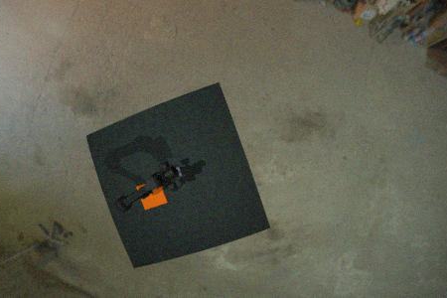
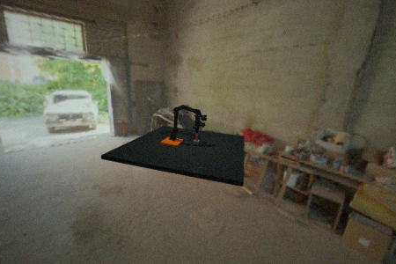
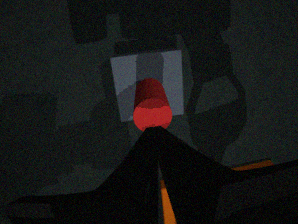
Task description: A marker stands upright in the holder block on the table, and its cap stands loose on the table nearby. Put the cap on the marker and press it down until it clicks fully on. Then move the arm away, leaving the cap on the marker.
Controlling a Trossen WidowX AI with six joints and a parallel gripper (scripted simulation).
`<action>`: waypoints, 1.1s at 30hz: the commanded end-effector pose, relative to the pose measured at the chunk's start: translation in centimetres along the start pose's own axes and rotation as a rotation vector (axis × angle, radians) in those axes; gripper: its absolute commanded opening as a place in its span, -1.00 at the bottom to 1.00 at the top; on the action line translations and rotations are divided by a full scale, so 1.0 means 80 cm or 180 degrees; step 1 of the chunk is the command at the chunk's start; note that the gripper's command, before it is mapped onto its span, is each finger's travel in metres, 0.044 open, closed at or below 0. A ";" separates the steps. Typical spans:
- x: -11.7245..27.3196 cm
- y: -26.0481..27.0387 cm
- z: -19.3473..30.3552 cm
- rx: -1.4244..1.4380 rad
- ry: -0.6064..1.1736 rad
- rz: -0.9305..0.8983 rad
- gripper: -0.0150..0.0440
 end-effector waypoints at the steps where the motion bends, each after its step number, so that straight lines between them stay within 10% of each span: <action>1: -0.009 -0.001 0.001 0.0014 0.0011 0.0018 -0.49; 33: -0.003 0.002 -0.005 -0.0001 -0.0026 -0.0005 -0.49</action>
Point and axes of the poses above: the point midway between the two fingers, 35 mm back from their tips, its own x axis back along the fingers, its own y axis across the jaws, z = x × y, the point moved 1 cm from there along x, back along the fingers, and after that the axes turned 6 degrees about -x, right-handed, at the moved point
